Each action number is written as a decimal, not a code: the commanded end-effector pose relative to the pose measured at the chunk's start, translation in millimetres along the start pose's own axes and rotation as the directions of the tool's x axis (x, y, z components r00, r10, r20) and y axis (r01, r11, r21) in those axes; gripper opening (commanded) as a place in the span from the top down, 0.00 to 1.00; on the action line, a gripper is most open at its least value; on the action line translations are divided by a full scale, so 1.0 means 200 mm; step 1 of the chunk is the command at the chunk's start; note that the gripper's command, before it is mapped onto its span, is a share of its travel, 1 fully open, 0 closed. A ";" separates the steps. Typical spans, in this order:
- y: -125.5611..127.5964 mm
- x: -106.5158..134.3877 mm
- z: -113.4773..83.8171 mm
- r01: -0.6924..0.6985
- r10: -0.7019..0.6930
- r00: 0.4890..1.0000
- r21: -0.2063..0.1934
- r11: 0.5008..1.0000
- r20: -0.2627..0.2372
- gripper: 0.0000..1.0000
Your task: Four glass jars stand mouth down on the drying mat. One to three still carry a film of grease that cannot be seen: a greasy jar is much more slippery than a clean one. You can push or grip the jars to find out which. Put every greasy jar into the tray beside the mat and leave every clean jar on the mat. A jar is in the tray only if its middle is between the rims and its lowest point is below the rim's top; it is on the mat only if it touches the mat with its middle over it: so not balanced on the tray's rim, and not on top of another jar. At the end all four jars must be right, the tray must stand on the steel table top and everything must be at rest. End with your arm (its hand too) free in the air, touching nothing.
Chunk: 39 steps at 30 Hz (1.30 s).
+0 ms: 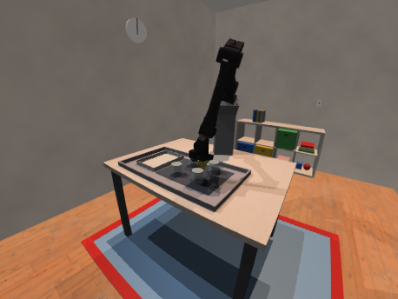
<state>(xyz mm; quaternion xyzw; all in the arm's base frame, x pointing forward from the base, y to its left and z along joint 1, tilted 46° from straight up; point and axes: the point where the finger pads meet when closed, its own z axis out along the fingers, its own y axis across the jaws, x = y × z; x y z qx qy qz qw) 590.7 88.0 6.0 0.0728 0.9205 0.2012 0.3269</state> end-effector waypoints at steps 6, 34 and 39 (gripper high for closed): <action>0.00 -0.05 -0.03 -0.004 0.004 1.000 -0.002 1.000 0.014 1.00; 0.00 -0.07 -0.03 -0.004 0.004 1.000 -0.002 1.000 0.014 1.00; 0.00 -0.07 -0.03 -0.004 0.004 1.000 -0.002 1.000 0.014 1.00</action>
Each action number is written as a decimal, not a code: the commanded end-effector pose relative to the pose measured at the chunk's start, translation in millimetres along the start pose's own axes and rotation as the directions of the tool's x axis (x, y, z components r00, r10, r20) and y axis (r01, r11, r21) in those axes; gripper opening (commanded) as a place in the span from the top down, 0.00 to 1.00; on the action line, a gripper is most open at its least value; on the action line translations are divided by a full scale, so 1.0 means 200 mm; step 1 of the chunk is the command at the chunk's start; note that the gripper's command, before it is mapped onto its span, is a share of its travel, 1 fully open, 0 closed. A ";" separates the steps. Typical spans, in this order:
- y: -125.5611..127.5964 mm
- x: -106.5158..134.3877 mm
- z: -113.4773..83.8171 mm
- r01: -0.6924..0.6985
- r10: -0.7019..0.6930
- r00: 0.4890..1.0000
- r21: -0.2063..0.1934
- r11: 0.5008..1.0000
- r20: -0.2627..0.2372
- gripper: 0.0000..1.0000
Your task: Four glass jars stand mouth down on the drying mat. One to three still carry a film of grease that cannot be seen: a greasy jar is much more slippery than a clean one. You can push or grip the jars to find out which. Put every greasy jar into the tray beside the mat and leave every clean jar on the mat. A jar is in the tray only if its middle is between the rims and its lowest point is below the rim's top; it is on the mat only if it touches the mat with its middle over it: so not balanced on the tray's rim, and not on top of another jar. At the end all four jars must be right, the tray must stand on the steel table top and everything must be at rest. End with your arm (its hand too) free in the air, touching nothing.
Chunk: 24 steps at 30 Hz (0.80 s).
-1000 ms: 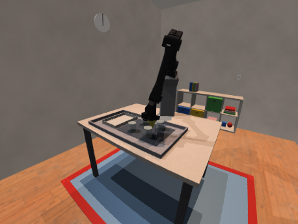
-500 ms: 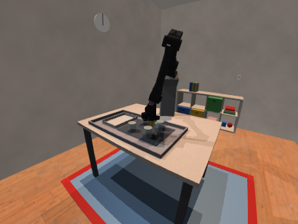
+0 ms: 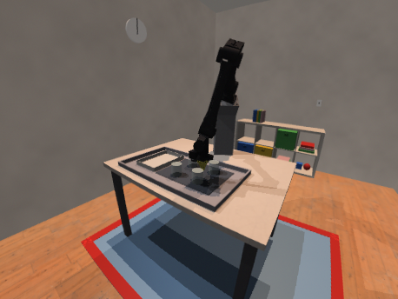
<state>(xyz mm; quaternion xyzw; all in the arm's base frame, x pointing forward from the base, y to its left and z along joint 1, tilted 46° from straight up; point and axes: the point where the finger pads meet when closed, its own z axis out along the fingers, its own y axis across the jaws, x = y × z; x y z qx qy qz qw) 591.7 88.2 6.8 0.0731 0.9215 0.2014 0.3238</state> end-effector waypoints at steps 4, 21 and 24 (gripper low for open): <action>0.00 -0.07 -0.03 -0.002 0.002 1.000 -0.003 1.000 0.021 1.00; 0.00 -0.08 -0.03 -0.002 0.002 1.000 -0.003 1.000 0.021 1.00; 0.00 -0.08 -0.03 -0.002 0.002 1.000 -0.003 1.000 0.021 1.00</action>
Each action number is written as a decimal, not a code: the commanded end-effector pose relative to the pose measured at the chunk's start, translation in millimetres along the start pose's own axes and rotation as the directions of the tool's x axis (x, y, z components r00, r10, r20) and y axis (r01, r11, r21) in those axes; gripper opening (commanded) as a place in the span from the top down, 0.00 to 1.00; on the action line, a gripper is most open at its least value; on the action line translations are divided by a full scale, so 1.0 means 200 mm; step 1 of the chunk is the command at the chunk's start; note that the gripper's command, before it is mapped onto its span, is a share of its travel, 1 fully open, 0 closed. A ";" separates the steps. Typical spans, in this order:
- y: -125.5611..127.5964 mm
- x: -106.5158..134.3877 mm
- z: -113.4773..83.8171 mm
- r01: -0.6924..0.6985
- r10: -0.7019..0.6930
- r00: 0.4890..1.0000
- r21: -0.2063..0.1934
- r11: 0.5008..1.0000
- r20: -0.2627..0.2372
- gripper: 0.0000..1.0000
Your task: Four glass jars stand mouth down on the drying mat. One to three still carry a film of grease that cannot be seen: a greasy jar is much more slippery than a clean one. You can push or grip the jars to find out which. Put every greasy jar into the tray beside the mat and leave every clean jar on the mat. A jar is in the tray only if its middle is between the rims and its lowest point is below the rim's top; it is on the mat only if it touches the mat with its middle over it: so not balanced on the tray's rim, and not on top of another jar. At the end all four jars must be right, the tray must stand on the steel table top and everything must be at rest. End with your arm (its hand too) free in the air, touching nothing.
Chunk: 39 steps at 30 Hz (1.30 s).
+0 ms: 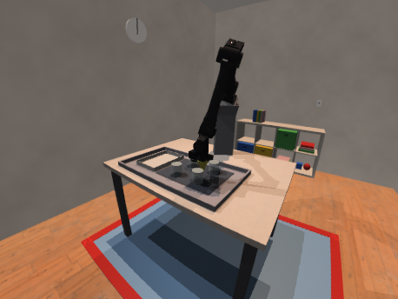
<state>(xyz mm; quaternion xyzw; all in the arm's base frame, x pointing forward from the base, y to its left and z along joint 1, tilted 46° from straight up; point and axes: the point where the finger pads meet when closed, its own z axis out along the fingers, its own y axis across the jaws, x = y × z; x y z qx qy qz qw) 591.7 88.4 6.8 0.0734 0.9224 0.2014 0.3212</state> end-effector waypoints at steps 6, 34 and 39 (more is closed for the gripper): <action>0.00 -0.08 -0.03 -0.001 0.001 1.000 -0.004 1.000 0.026 1.00; 0.00 -0.10 -0.03 -0.001 0.001 1.000 -0.004 1.000 0.026 1.00; 0.00 -0.10 -0.03 -0.001 0.001 1.000 -0.004 1.000 0.026 1.00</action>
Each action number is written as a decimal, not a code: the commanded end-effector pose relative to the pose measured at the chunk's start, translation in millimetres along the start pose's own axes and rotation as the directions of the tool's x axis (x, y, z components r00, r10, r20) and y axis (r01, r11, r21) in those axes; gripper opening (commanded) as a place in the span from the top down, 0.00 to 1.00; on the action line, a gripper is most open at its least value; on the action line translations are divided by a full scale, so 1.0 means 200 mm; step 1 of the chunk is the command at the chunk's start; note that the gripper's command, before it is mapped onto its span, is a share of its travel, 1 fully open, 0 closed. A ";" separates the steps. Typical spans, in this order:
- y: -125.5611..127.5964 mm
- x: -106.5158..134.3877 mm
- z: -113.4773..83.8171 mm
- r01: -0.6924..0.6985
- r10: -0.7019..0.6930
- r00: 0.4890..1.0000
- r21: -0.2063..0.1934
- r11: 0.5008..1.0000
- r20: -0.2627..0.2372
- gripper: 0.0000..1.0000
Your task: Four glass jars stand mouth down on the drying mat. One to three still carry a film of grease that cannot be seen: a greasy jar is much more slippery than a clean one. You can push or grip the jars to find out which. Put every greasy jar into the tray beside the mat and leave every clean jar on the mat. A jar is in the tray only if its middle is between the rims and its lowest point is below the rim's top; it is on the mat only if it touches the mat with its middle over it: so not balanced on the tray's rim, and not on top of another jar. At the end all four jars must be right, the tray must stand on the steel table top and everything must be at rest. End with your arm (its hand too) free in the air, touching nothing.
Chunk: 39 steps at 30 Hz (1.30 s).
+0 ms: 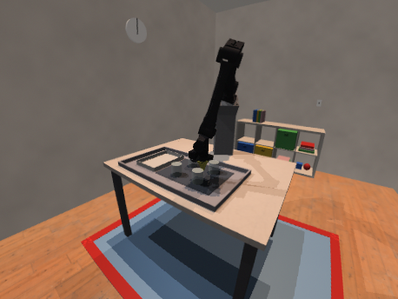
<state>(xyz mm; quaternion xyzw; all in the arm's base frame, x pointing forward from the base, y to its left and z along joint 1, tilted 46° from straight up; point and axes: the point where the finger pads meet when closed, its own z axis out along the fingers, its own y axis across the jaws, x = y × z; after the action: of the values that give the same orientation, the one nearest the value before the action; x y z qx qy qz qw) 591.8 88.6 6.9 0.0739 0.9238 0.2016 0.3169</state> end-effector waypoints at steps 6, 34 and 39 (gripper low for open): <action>0.00 -0.11 -0.03 0.002 -0.002 0.999 -0.005 1.000 0.034 1.00; 0.00 -0.12 -0.03 0.002 -0.002 0.999 -0.005 1.000 0.034 1.00; 0.00 -0.12 -0.03 0.002 -0.002 0.999 -0.005 1.000 0.034 1.00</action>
<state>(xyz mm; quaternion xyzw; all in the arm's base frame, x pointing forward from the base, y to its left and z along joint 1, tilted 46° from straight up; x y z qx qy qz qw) 591.8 88.6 7.0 0.0746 0.9251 0.2021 0.3128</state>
